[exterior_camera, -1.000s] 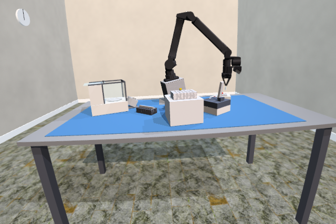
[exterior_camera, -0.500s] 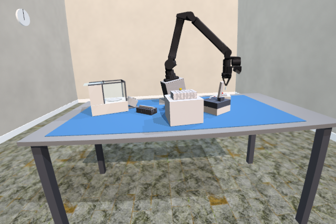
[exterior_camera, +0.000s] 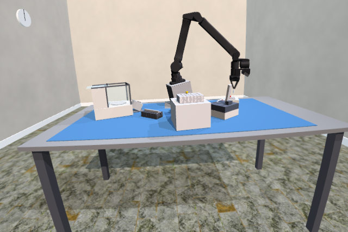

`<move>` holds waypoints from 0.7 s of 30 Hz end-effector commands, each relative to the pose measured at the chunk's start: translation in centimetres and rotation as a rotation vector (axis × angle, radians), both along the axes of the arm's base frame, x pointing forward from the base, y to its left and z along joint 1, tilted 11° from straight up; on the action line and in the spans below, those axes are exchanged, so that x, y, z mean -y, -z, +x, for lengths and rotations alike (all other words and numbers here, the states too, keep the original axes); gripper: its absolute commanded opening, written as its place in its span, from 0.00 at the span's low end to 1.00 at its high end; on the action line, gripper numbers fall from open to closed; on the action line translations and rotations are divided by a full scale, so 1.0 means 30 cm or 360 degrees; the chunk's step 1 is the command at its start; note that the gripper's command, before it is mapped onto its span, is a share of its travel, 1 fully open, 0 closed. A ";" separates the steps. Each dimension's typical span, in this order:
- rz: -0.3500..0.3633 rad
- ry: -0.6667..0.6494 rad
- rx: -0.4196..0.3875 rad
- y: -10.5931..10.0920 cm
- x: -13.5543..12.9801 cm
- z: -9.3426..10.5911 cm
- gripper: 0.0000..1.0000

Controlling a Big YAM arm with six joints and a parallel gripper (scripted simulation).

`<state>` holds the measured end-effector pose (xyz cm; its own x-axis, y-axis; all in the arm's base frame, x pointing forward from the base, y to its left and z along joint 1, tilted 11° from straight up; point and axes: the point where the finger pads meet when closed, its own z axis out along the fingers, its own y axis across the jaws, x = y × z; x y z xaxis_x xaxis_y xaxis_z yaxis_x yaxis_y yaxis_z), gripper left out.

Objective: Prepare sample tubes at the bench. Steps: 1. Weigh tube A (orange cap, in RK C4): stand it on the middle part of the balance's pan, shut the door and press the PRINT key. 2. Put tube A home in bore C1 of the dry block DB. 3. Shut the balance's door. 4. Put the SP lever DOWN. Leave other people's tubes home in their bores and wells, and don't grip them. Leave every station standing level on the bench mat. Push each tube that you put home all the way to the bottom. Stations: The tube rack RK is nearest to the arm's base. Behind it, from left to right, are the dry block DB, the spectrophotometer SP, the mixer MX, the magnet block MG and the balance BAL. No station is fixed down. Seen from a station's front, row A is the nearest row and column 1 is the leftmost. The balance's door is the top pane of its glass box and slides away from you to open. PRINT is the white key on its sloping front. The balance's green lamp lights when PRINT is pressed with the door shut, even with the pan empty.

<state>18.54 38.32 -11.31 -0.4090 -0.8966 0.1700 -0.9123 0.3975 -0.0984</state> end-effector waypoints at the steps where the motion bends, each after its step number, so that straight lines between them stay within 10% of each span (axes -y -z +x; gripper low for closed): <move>1: 0.0078 -0.0007 0.0037 -0.054 -0.083 0.055 0.09; 21: 0.0067 -0.0008 0.0033 -0.043 -0.078 0.056 0.09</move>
